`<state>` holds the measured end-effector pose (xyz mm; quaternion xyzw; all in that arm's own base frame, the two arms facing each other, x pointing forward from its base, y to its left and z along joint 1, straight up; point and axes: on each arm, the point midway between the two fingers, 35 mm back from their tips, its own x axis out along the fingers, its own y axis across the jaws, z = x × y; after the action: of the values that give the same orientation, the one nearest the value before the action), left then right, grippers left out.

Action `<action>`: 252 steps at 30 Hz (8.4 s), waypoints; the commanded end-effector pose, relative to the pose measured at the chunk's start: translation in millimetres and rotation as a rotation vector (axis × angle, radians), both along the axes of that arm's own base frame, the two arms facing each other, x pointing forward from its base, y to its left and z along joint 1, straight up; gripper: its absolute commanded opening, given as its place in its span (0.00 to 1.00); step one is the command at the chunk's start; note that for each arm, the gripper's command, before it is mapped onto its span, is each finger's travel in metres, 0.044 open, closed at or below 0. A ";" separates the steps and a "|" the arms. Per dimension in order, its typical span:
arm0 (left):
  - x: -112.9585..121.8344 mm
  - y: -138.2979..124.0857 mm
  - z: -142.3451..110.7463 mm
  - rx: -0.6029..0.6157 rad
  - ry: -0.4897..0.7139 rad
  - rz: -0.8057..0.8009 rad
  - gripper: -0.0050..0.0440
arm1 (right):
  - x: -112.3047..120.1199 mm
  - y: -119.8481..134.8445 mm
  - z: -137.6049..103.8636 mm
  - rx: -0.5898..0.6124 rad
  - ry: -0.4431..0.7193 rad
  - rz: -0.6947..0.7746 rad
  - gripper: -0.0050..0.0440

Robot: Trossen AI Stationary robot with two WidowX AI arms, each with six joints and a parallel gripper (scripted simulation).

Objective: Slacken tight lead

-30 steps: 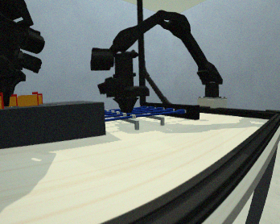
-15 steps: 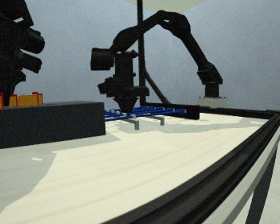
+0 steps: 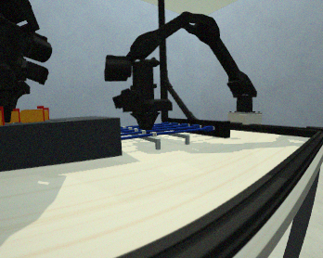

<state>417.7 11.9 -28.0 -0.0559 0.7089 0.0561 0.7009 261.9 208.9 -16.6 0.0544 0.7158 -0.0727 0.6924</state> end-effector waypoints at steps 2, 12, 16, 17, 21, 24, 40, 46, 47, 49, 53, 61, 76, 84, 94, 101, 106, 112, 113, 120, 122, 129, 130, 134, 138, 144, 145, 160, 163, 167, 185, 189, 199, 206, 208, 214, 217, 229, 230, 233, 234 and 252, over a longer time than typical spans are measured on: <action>5.3 0.2 10.4 0.001 -0.029 0.000 0.00 | 5.5 4.3 28.0 0.027 -0.035 0.000 0.00; 5.3 0.2 10.4 0.001 -0.029 0.000 0.00 | 6.0 4.8 19.6 0.022 -0.028 -0.001 0.00; 5.3 0.2 10.4 0.001 -0.029 0.000 0.00 | 6.0 4.8 24.9 0.022 -0.028 -0.001 0.00; 5.3 0.2 10.4 0.001 -0.029 0.000 0.00 | 6.0 4.8 26.3 0.022 -0.028 -0.001 0.00; 5.3 0.2 10.4 0.001 -0.029 0.000 0.00 | 6.0 4.8 31.6 0.022 -0.028 -0.001 0.00; 5.3 0.2 10.4 0.001 -0.029 0.000 0.00 | 6.0 4.8 32.9 0.022 -0.028 -0.001 0.00; 5.3 0.2 10.4 0.001 -0.029 0.000 0.00 | 4.9 3.9 28.7 0.012 -0.015 -0.002 0.00; 5.3 0.2 34.4 0.001 -0.029 0.000 0.00 | 5.0 3.9 29.3 0.011 -0.012 -0.002 0.00; 5.3 0.2 34.4 0.001 -0.029 0.000 0.00 | 5.0 3.9 29.3 0.011 -0.012 -0.002 0.00; 5.3 0.2 34.4 0.001 -0.029 0.000 0.00 | 5.0 3.9 29.3 0.011 -0.012 -0.002 0.00; 5.3 0.2 34.4 0.001 -0.029 0.000 0.00 | 5.0 3.9 29.3 0.011 -0.012 -0.002 0.00; 3.4 0.1 49.4 0.000 -0.014 0.000 0.00 | 5.1 4.0 31.0 0.009 -0.009 -0.003 0.00; -0.4 0.0 61.9 0.000 0.012 0.000 0.00 | 5.5 4.3 31.8 0.008 -0.007 -0.003 0.00; -0.4 0.0 61.9 0.000 0.012 0.000 0.00 | 5.5 4.3 31.8 0.008 -0.007 -0.003 0.00; -5.4 -0.1 71.8 -0.001 0.046 0.000 0.00 | 5.6 4.4 31.9 0.006 -0.004 -0.003 0.00; -5.4 -0.1 71.8 -0.001 0.046 0.000 0.00 | 5.6 4.4 31.9 0.006 -0.004 -0.003 0.00; -5.4 -0.1 71.8 -0.001 0.046 0.000 0.00 | 5.6 4.4 31.9 0.006 -0.004 -0.003 0.00; -12.2 -0.3 80.6 -0.002 0.087 0.000 0.00 | 5.7 4.4 32.0 0.004 -0.001 -0.004 0.00; -12.2 -0.3 80.6 -0.002 0.087 0.000 0.00 | 5.7 4.4 32.0 0.004 -0.001 -0.004 0.00; -12.2 -0.3 80.6 -0.002 0.087 0.000 0.00 | 5.7 4.4 32.0 0.004 -0.001 -0.004 0.00; -12.2 -0.3 80.6 -0.002 0.087 0.000 0.00 | 5.7 4.4 32.0 0.004 -0.001 -0.004 0.00; -18.7 -0.5 89.4 -0.004 0.126 0.000 0.00 | 5.8 4.5 32.0 0.002 0.002 -0.004 0.00; -18.7 -0.5 89.4 -0.004 0.126 0.000 0.00 | 5.8 4.5 32.0 0.002 0.002 -0.004 0.00; -18.7 -0.5 89.4 -0.004 0.126 0.000 0.00 | 5.8 4.5 32.0 0.002 0.002 -0.004 0.00; -18.7 -0.5 89.4 -0.004 0.126 0.000 0.00 | 5.8 4.5 32.0 0.002 0.002 -0.004 0.00; -26.5 -0.8 23.8 -0.005 0.171 0.000 0.00 | 5.9 4.5 32.0 0.000 0.005 -0.004 0.00; -26.5 -0.8 23.8 -0.005 0.171 0.000 0.00 | 5.9 4.5 32.0 0.000 0.005 -0.004 0.00; -26.5 -0.8 23.8 -0.005 0.171 0.000 0.00 | 5.9 4.5 32.0 0.000 0.005 -0.004 0.00; -26.5 -0.8 23.4 -0.004 0.133 0.000 0.00 | 6.0 4.6 32.0 -0.002 0.008 -0.004 0.00; -26.5 -0.8 23.4 -0.004 0.133 0.000 0.00 | 6.0 4.6 32.0 -0.002 0.008 -0.004 0.00; -19.3 -0.6 27.2 -0.003 0.110 0.000 0.00 | 6.1 4.6 16.7 -0.004 0.011 -0.004 0.00; -19.3 -0.6 27.2 -0.003 0.110 0.000 0.00 | 6.1 4.6 14.0 -0.004 0.011 -0.004 0.00; -18.4 -0.5 27.3 -0.003 0.107 0.000 0.00 | 6.3 4.8 7.2 -0.005 0.014 -0.004 0.00; -18.4 -0.5 27.3 -0.003 0.107 0.000 0.00 | 6.3 4.8 2.5 -0.005 0.014 -0.004 0.00; -18.4 -0.5 27.3 -0.003 0.107 0.000 0.00 | 6.3 4.8 1.2 -0.005 0.014 -0.004 0.00; -17.7 -0.5 27.2 -0.003 0.104 0.000 0.53 | 5.3 4.0 6.4 -0.005 0.016 0.000 0.53; -17.7 -0.5 27.2 -0.003 0.104 0.000 0.53 | 5.3 4.0 6.4 -0.005 0.016 0.000 0.53; -18.1 3.6 36.5 0.004 0.105 0.006 0.53 | 3.4 -8.7 13.7 -0.045 0.029 -0.013 0.53; -18.1 3.6 45.7 0.004 0.105 0.006 0.53 | 3.4 -8.7 19.7 -0.045 0.029 -0.013 0.53; -18.1 3.6 73.3 0.004 0.105 0.006 0.53 | 3.4 -8.7 37.8 -0.045 0.029 -0.013 0.53; -18.1 3.6 82.5 0.004 0.105 0.006 0.53 | 3.4 -8.7 43.8 -0.045 0.029 -0.013 0.53; -18.8 3.6 153.1 0.004 0.102 0.009 0.53 | 2.2 -8.8 89.7 -0.048 0.037 -0.011 0.53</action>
<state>394.6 15.3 110.4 -0.0539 0.7551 0.0639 0.6502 259.0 196.9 61.0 0.0317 0.7344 -0.1030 0.6701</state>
